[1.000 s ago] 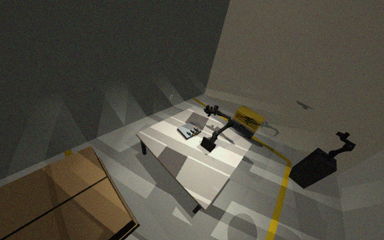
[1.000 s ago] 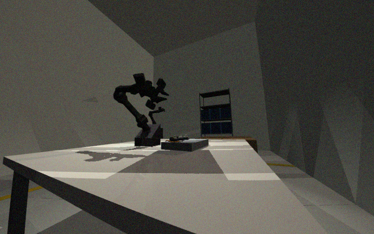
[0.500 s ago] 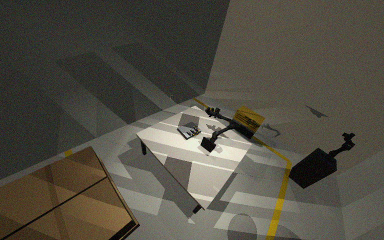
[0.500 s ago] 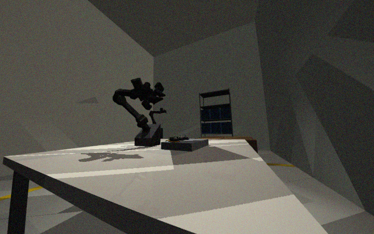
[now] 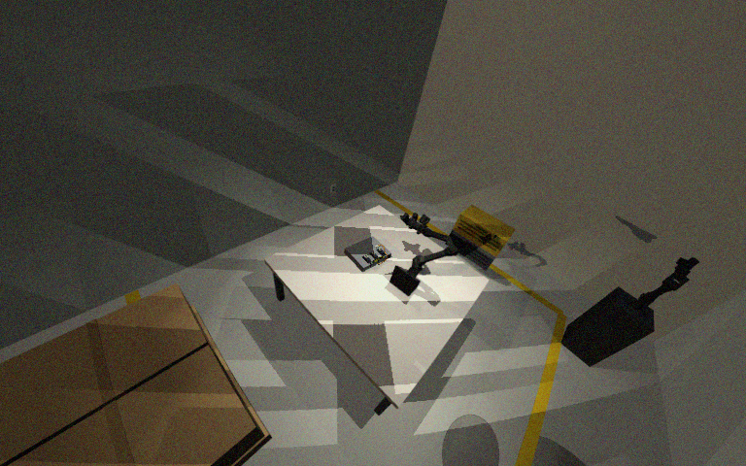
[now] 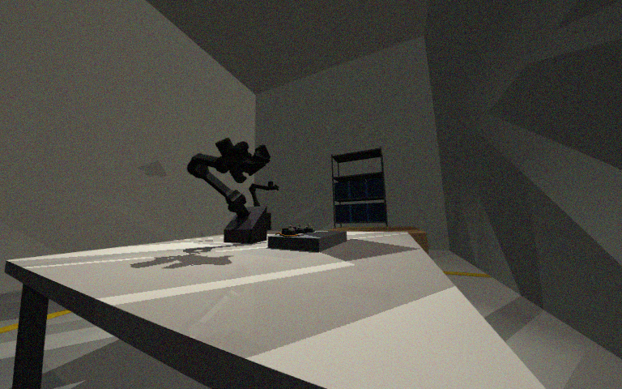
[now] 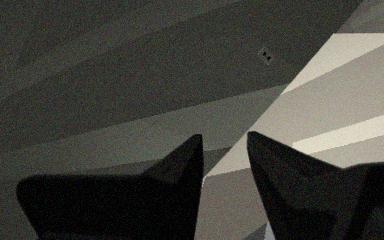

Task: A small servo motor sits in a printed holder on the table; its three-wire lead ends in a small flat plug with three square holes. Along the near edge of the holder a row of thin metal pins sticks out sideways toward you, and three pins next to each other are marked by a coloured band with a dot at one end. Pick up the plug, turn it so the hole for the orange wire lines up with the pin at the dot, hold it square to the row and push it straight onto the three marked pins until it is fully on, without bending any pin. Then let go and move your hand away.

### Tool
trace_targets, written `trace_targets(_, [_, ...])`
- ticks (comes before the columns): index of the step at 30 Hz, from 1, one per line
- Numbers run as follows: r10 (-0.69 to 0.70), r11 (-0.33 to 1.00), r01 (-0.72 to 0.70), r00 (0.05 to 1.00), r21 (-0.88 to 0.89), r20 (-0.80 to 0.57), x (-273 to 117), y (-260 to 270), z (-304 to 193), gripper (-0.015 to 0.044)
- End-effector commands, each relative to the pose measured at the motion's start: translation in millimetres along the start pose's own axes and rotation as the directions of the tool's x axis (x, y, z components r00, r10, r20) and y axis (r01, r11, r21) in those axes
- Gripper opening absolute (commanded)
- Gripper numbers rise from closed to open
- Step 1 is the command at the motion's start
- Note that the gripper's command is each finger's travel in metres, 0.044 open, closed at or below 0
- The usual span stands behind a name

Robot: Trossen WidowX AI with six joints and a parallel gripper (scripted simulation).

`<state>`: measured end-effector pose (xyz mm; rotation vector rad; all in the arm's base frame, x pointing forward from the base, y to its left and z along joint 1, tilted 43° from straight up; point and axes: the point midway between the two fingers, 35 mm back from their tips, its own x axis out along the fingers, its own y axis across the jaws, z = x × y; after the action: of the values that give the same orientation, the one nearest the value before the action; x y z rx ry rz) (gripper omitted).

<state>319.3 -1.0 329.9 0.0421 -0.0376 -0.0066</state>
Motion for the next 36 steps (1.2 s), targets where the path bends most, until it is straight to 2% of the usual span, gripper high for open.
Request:
trace_targets(1, [0.001, 0.999, -0.001, 1.0, -0.054, 0.006, -1, 0, -3, 0.0115])
trace_targets(18, [-0.117, 0.937, 0.009, 0.95, -0.348, -0.29, 41, -8, -52, 0.0115])
trace_targets(36, [-0.256, 0.757, -0.197, 0.788, -0.623, -0.56, 70, -14, -111, 0.0115])
